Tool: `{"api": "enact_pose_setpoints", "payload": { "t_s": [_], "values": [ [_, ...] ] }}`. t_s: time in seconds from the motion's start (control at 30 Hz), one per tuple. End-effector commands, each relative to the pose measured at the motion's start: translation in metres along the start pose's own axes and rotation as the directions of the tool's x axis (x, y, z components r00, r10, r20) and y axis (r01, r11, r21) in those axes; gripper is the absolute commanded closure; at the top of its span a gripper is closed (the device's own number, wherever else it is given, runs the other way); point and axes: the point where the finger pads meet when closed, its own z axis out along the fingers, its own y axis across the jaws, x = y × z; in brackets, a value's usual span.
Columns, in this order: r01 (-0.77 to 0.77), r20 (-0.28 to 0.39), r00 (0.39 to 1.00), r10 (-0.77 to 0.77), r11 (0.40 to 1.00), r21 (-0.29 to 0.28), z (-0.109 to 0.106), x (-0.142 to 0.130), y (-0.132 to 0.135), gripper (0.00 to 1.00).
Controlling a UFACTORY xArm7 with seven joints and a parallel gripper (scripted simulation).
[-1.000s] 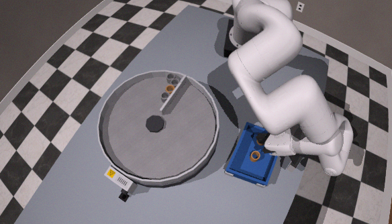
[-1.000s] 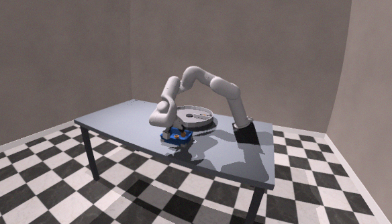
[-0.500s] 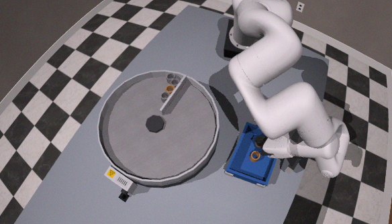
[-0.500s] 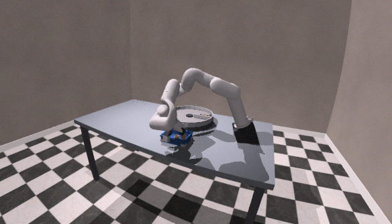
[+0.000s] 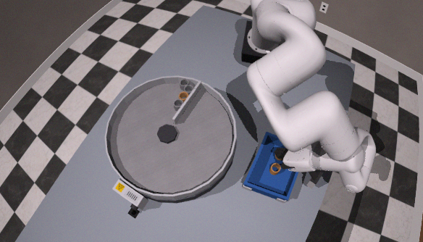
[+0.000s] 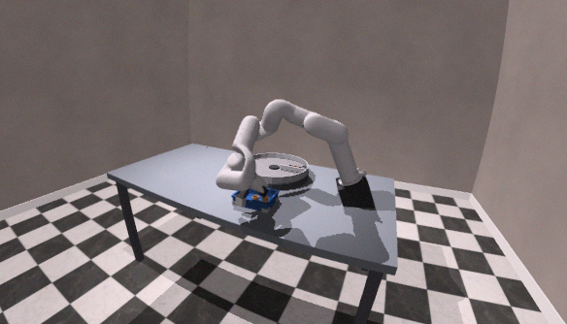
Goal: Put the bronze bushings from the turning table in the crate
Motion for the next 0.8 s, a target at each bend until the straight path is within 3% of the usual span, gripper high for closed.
{"api": "enact_pose_setpoints", "payload": {
  "t_s": [0.0,0.77],
  "values": [
    [-0.001,-0.002,1.000,0.001,1.000,-0.001,-0.0014,0.0002,0.0003,1.00],
    [-0.001,-0.002,1.000,0.001,1.000,-0.001,0.0012,0.0025,0.0004,1.00]
  ]
}}
